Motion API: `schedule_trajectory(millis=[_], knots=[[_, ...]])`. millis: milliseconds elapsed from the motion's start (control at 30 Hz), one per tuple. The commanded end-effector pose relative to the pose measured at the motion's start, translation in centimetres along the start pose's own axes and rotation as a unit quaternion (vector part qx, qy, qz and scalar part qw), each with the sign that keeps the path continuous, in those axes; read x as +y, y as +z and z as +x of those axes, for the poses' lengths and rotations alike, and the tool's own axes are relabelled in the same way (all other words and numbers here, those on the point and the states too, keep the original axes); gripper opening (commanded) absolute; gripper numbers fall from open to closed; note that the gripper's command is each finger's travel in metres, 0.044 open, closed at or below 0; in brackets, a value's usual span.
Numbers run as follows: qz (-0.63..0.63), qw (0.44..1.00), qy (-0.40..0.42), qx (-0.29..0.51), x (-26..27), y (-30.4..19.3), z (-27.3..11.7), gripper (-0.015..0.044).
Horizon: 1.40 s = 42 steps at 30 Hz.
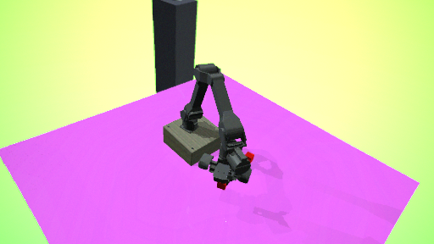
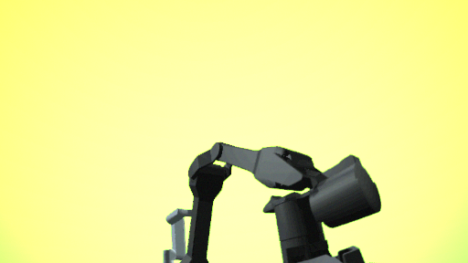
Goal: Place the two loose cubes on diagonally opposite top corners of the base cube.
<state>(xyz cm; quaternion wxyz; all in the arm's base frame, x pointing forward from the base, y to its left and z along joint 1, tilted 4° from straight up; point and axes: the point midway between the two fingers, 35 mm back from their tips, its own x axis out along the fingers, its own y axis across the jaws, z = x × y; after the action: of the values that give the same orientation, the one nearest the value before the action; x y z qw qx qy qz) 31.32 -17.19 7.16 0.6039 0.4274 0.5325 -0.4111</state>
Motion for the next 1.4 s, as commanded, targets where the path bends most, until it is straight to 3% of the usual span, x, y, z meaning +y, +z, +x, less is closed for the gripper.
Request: schedule_trajectory(millis=[0, 567, 1367], knots=[[0.001, 1.0, 0.003, 0.0, 0.1, 0.0, -0.8, 0.0105], [0.005, 1.0, -0.001, 0.003, -0.2, -0.4, -2.9, 0.0105], [0.067, 0.998, -0.001, 0.007, 3.0, -7.4, -2.4, 0.0105]])
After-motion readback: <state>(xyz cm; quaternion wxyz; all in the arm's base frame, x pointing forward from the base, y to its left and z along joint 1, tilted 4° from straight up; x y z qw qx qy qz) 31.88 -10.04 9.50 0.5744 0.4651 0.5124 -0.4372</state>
